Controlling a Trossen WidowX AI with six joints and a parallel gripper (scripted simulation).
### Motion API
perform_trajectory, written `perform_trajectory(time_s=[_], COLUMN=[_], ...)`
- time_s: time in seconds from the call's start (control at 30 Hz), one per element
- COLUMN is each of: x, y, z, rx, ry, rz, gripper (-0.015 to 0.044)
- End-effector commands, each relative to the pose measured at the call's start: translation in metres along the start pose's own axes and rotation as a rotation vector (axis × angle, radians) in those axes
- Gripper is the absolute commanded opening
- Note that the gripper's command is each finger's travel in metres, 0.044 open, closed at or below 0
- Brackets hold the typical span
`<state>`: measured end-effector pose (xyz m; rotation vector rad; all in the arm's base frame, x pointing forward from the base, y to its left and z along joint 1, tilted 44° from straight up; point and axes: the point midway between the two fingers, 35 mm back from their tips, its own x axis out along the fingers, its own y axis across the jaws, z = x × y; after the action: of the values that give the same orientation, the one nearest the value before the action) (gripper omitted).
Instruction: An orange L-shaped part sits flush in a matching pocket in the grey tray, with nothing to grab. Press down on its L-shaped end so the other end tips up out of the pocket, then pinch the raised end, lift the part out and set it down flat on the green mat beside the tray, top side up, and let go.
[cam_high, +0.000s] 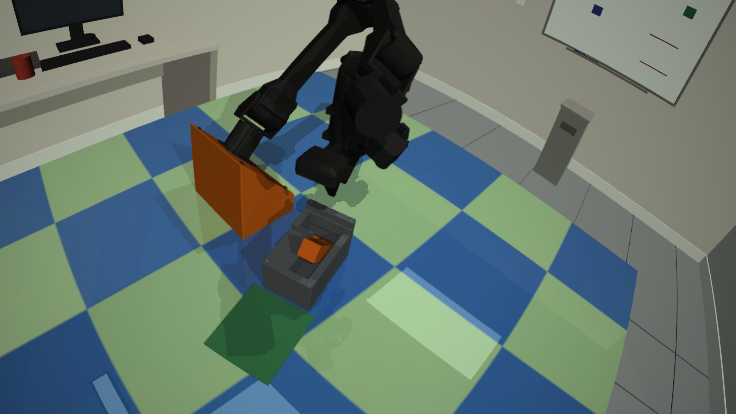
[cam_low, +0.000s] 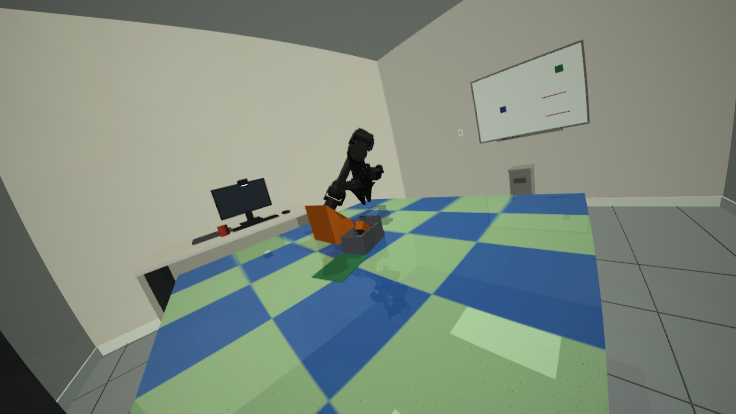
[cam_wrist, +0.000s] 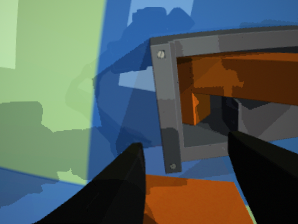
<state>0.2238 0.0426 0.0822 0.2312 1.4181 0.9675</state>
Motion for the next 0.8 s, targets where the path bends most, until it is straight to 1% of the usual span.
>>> perform_trajectory(time_s=[0.0,0.37,0.43,0.5,0.57,0.77], x=[0.000,0.000,0.000,-0.001,-0.002,-0.003], y=[0.000,0.000,-0.003,-0.008,-0.016,-0.046], z=[0.000,0.000,0.001,0.002,0.004,0.008], rx=[0.003,0.003,0.054,0.167,0.341,0.981], ry=[-0.002,-0.002,-0.002,-0.001,0.000,0.005], rz=[-0.001,-0.001,-0.001,-0.002,-0.002,-0.004], gripper=[0.0180,0.0180,0.0233,0.0280,0.0280,0.0280])
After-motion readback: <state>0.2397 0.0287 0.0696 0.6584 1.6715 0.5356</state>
